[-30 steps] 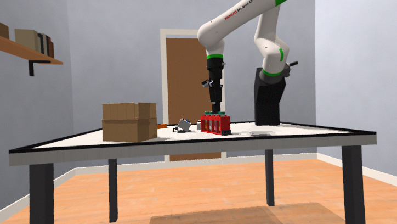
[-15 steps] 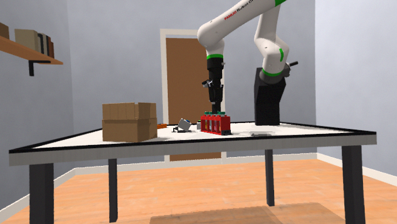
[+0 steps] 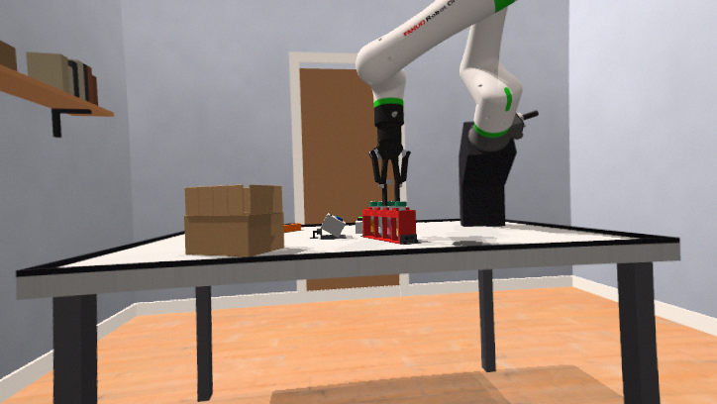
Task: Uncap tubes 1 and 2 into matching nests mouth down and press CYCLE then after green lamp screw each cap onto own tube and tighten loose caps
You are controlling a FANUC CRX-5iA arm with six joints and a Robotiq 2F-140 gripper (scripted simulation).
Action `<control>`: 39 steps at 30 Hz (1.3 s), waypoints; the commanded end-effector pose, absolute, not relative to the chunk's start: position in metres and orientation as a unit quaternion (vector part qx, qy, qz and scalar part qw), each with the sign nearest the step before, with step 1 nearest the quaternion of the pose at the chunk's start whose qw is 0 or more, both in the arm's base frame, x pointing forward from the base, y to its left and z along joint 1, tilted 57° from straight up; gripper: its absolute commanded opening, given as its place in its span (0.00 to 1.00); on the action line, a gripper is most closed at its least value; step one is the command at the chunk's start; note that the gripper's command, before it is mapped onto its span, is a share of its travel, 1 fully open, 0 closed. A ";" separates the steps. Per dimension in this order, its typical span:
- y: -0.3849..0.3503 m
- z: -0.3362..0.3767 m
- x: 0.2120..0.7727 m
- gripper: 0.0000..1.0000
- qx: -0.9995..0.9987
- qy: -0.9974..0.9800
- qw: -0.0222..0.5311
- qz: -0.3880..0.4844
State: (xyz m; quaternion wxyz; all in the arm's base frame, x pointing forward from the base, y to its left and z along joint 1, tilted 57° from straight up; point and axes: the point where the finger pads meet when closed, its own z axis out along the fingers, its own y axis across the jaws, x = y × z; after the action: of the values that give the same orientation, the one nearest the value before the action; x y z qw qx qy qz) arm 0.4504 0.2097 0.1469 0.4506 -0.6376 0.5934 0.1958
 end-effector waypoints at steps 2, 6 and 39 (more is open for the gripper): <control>0.209 0.147 0.451 0.30 -0.552 0.682 0.409 0.252; 0.209 0.147 0.451 0.30 -0.552 0.682 0.409 0.252; 0.210 0.147 0.451 0.41 -0.797 0.367 0.477 0.044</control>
State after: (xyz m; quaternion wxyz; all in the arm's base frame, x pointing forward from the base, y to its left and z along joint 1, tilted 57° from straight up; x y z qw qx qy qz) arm 0.4506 0.2106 0.1468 0.4547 -0.7566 0.4604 0.0933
